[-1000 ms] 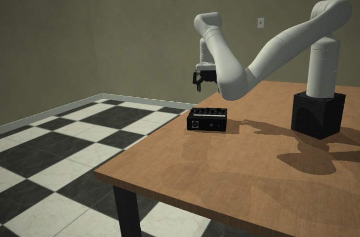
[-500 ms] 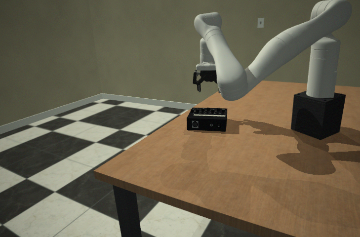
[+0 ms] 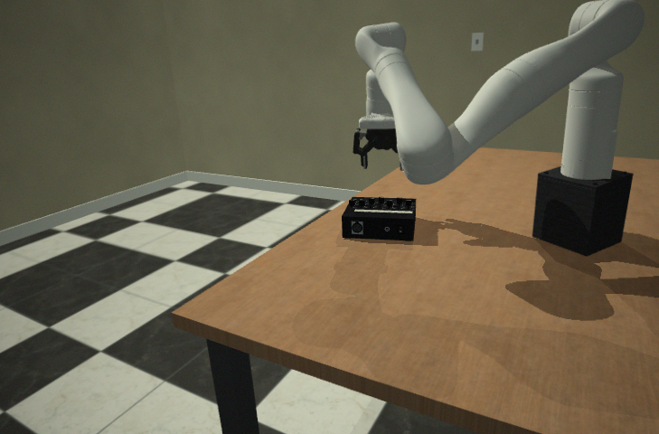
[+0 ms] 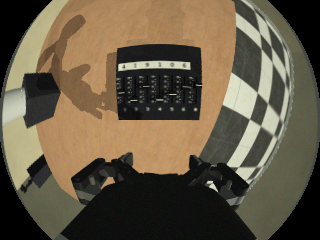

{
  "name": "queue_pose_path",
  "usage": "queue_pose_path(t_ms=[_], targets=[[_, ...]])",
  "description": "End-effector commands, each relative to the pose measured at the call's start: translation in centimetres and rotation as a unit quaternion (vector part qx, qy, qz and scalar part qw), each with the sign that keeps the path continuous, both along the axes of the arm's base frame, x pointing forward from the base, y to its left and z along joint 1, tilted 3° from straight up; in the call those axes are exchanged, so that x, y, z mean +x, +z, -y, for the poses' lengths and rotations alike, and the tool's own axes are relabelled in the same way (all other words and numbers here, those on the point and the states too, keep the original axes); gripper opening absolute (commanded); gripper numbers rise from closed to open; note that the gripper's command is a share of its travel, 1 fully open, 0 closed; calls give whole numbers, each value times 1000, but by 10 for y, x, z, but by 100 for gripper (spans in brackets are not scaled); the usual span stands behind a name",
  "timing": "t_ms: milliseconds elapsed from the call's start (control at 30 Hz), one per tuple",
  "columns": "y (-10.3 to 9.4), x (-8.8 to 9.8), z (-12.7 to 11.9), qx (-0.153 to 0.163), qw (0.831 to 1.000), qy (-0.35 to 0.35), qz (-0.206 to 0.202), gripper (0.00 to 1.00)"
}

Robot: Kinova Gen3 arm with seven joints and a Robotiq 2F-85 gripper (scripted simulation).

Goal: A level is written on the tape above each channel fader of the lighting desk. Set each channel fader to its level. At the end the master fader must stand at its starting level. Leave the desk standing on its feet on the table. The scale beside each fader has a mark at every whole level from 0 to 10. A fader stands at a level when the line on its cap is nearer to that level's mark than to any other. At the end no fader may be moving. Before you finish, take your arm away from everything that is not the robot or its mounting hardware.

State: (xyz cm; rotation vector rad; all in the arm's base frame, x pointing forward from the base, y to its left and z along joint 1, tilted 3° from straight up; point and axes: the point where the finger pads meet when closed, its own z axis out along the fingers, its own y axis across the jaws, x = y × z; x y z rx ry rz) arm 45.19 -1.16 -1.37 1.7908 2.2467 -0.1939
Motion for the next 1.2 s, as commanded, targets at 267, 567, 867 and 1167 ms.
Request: queue_pose_path(t_ms=[267, 567, 867, 1167], targets=[[1, 0, 0, 0, 1000, 0, 1, 100], [1, 0, 0, 0, 1000, 0, 1, 100], [1, 0, 0, 0, 1000, 0, 1, 100], [1, 0, 0, 1, 1000, -7, 2, 100]])
